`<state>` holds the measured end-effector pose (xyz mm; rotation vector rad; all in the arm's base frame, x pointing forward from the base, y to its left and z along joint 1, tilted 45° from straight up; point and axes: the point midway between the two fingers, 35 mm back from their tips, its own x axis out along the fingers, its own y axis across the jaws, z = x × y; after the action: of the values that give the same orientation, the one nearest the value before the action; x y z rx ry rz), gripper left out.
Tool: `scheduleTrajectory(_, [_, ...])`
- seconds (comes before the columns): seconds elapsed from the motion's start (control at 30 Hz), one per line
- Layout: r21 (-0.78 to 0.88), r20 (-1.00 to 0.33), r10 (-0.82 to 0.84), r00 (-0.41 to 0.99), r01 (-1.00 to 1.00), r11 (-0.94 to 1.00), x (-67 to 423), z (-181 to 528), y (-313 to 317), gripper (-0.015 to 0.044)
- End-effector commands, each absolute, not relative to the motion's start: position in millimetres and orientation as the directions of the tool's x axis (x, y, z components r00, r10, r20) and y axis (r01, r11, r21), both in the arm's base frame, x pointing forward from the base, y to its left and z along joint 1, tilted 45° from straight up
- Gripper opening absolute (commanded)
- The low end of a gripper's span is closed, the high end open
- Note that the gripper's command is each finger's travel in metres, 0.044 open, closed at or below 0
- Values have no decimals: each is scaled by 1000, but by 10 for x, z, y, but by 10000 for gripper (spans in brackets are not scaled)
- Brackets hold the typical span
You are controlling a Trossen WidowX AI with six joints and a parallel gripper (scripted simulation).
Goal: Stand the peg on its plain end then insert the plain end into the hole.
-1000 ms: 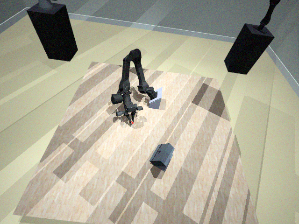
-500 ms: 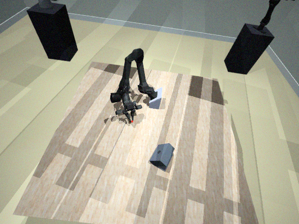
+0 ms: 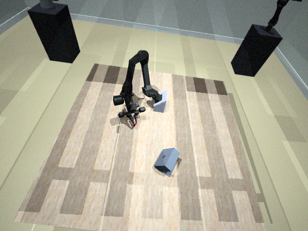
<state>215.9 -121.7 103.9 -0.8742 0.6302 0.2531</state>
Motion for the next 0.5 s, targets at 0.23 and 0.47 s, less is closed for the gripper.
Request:
scheduleTrajectory(0.23, [-633, -564, 32, 825, -457, 625, 2093, 1050, -1237, 49])
scheduleTrajectory(0.47, [-633, -532, 79, 843, -458, 624, 2051, 1059, -1255, 49])
